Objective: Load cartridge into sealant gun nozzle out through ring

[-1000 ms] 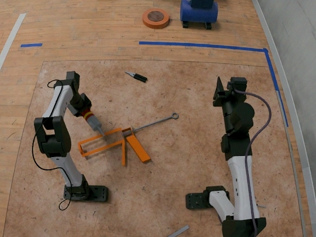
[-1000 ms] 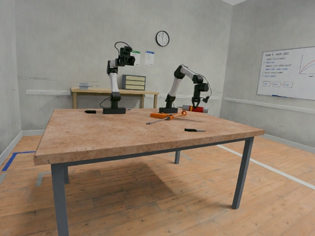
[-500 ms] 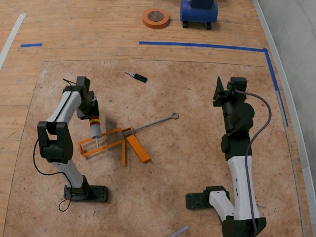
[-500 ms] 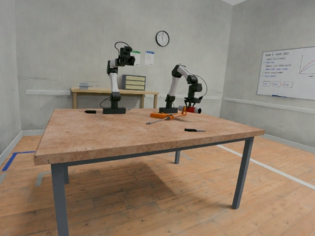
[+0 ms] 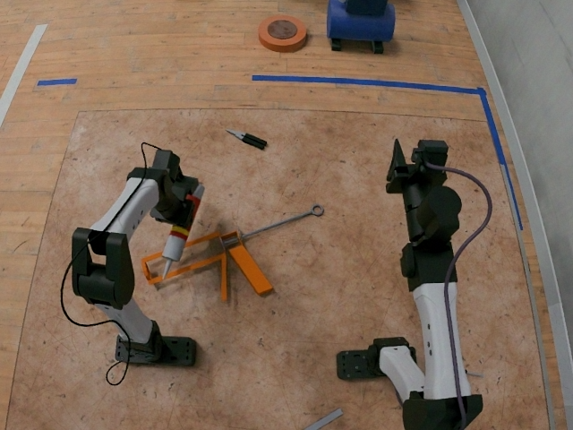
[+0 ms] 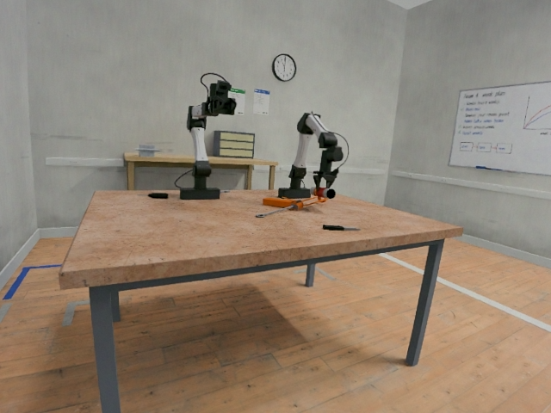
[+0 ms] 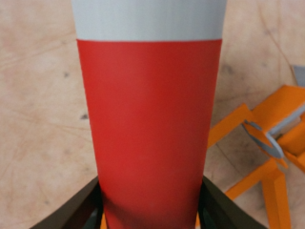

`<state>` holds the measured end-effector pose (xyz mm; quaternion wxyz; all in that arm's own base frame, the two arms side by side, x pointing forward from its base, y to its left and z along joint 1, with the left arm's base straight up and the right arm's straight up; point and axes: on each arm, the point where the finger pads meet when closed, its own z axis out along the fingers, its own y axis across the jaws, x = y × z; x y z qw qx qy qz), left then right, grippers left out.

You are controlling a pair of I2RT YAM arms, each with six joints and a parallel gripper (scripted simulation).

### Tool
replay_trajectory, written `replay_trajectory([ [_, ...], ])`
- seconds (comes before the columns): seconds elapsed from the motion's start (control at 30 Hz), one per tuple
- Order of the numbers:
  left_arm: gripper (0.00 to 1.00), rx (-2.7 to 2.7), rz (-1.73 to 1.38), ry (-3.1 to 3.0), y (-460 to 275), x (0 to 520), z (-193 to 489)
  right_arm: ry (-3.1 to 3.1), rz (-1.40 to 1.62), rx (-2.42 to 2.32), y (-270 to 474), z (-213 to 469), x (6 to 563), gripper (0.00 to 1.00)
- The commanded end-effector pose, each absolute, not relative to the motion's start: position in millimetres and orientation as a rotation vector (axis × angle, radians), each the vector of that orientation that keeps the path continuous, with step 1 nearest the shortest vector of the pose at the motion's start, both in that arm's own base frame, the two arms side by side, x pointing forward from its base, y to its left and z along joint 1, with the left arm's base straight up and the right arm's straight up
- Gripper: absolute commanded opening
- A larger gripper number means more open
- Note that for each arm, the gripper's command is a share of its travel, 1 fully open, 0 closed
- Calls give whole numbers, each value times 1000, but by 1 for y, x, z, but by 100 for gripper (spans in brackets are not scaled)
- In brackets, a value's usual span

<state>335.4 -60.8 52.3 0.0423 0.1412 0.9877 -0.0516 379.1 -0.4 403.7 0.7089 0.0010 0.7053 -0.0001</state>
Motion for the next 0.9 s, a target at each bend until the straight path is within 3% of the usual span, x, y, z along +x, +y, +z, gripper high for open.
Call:
replay_trajectory([
  [0.0, 0, 699, -195, 2822, -77, 347, 74, 1534, 3, 3, 2, 421, 372, 50],
  [0.87, 0, 1290, -177, 2587, -109, 314, 62, 1534, 3, 3, 2, 421, 372, 50],
])
